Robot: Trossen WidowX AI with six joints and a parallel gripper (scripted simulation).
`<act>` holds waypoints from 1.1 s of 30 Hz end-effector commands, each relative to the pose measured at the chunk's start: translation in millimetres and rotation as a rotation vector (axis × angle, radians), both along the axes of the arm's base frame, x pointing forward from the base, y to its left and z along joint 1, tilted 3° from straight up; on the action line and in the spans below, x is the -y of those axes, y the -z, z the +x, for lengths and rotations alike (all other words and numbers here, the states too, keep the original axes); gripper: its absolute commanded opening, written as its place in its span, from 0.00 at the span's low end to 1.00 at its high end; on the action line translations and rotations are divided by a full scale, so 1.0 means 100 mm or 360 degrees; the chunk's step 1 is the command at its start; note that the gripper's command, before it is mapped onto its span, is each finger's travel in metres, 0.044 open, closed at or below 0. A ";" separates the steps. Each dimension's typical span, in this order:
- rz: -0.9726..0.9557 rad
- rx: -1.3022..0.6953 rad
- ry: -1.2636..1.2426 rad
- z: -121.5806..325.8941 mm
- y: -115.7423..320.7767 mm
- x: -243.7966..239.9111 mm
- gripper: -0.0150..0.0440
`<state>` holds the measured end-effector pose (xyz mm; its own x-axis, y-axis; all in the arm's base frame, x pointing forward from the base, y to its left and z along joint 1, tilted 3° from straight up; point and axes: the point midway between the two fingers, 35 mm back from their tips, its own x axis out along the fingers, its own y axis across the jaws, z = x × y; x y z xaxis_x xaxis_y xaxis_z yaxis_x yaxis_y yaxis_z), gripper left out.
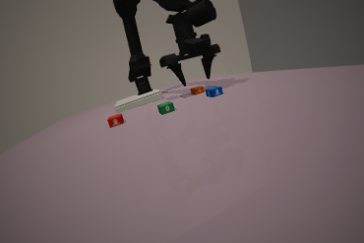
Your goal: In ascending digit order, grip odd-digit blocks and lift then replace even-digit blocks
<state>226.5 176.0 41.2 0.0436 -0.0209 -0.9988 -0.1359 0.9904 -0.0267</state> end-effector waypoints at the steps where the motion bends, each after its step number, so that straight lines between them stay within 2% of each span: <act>1: -0.0016 -0.0017 0.0000 -0.01 0.11 0.02 0.93; 13: -0.0017 -0.0017 0.0000 -0.01 0.28 0.03 0.93; 24: -0.0017 -0.0017 0.0000 -0.01 0.28 0.03 0.46; 33: -0.0017 -0.0017 0.0000 -0.01 0.28 0.03 0.46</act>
